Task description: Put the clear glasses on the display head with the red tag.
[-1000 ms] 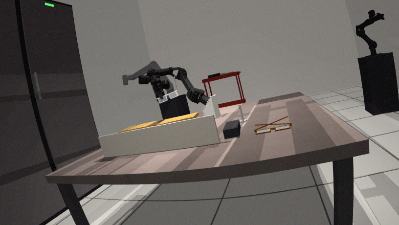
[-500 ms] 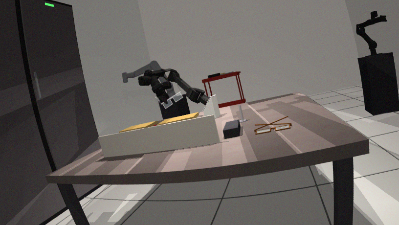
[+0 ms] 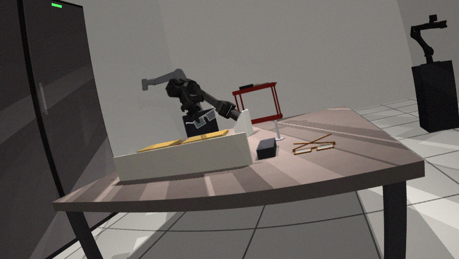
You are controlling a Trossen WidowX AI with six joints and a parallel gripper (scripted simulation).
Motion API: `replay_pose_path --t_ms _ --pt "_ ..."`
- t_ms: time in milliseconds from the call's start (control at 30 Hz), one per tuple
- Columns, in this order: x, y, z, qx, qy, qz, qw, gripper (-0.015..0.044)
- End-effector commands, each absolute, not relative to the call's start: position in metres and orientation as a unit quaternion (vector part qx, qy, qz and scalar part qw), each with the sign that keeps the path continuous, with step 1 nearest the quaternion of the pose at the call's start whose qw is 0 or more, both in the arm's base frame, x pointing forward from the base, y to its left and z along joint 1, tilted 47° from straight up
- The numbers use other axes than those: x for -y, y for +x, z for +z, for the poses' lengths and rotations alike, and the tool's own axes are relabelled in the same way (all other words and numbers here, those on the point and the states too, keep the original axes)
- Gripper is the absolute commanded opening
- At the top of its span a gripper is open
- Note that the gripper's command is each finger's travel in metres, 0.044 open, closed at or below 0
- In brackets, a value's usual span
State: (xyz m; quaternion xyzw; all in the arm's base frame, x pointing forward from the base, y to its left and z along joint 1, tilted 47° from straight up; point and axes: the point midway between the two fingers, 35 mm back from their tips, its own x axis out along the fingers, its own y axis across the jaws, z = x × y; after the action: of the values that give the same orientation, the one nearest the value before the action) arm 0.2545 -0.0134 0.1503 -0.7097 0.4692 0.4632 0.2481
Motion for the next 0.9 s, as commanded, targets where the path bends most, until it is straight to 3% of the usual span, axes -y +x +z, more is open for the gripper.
replay_pose_path --t_ms 0,867 --pt "0.009 0.258 0.140 -0.495 -0.703 0.451 0.239 0.0000" --pt "-0.025 0.269 0.079 -0.578 -0.727 0.325 0.181 0.0000"
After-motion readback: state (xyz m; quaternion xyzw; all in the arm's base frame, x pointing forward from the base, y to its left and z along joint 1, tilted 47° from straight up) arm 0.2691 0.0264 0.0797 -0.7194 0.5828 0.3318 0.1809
